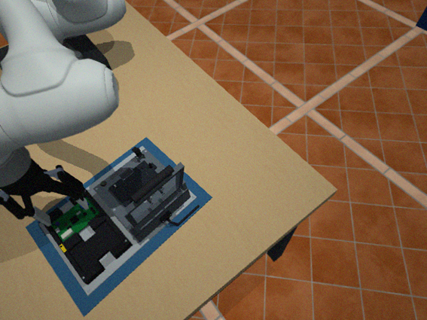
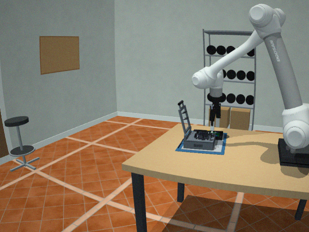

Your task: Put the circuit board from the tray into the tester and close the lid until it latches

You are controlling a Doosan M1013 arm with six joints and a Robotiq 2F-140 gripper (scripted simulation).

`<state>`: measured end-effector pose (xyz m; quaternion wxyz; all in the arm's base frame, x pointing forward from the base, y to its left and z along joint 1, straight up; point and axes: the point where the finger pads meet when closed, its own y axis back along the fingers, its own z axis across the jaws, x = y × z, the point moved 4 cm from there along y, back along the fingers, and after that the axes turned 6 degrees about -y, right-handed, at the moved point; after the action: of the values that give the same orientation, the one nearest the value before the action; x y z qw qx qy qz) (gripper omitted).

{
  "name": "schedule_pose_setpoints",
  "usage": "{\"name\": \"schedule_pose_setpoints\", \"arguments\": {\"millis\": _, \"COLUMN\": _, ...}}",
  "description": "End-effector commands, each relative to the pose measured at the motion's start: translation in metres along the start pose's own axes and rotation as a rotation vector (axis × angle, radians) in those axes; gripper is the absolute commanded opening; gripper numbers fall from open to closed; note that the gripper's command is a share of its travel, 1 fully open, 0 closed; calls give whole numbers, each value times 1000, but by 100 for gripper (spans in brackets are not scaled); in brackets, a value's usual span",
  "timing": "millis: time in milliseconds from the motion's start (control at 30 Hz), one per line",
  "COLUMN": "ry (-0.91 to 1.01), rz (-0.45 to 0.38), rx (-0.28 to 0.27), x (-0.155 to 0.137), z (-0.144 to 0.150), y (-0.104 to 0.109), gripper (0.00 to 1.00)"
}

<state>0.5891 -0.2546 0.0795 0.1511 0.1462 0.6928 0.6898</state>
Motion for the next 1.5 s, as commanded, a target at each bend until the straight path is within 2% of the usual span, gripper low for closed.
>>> {"name": "schedule_pose_setpoints", "arguments": {"millis": 0, "ry": 13, "rz": 0, "rx": 0, "x": 0, "z": 0, "y": 0, "gripper": 58}}
{"name": "schedule_pose_setpoints", "arguments": {"millis": 233, "ry": 96, "rz": 0, "rx": 0, "x": 0, "z": 0, "y": 0, "gripper": 58}}
{"name": "schedule_pose_setpoints", "arguments": {"millis": 533, "ry": 373, "rz": 0, "rx": 0, "x": 0, "z": 0, "y": 0, "gripper": 58}}
{"name": "schedule_pose_setpoints", "arguments": {"millis": 600, "ry": 373, "rz": 0, "rx": 0, "x": 0, "z": 0, "y": 0, "gripper": 58}}
{"name": "schedule_pose_setpoints", "arguments": {"millis": 1467, "ry": 1192, "rz": 0, "rx": 0, "x": 0, "z": 0, "y": 0, "gripper": 58}}
